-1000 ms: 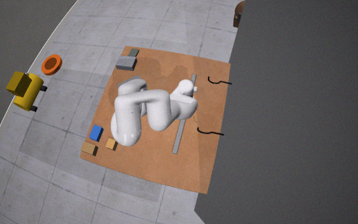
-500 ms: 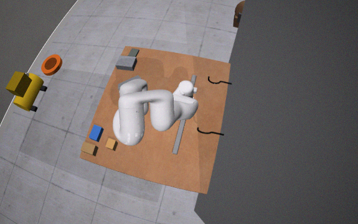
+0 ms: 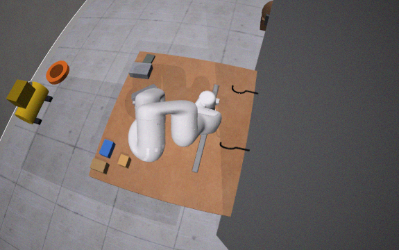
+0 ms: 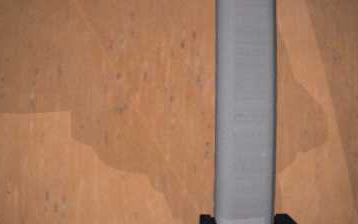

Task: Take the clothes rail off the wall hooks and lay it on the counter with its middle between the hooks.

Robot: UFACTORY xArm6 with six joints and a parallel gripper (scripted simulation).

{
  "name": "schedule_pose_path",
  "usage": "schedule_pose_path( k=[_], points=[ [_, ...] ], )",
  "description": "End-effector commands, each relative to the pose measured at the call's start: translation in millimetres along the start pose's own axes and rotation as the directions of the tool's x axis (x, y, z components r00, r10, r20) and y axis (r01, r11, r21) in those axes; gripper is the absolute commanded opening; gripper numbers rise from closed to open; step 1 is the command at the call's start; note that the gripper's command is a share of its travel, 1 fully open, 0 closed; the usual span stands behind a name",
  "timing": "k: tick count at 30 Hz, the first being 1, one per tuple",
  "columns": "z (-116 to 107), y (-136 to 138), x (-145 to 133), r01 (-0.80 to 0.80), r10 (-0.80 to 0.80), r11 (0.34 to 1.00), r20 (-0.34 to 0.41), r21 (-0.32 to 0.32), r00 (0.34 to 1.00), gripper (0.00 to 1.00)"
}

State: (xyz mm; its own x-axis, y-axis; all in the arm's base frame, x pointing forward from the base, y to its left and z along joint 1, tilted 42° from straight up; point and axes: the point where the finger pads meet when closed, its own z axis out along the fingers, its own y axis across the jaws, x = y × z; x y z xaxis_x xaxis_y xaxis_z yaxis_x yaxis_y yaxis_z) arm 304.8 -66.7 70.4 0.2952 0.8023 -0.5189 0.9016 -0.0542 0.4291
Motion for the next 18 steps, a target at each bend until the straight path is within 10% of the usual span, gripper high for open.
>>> schedule_pose_path(
  k=[1,18],
  points=[
    [3.0,0.9,0.3,-0.001,0.001,1.0,-0.001,-0.002,1.0,0.0],
    [7.1,0.9,0.3,-0.001,0.001,1.0,-0.001,-0.002,1.0,0.0]
  ],
)
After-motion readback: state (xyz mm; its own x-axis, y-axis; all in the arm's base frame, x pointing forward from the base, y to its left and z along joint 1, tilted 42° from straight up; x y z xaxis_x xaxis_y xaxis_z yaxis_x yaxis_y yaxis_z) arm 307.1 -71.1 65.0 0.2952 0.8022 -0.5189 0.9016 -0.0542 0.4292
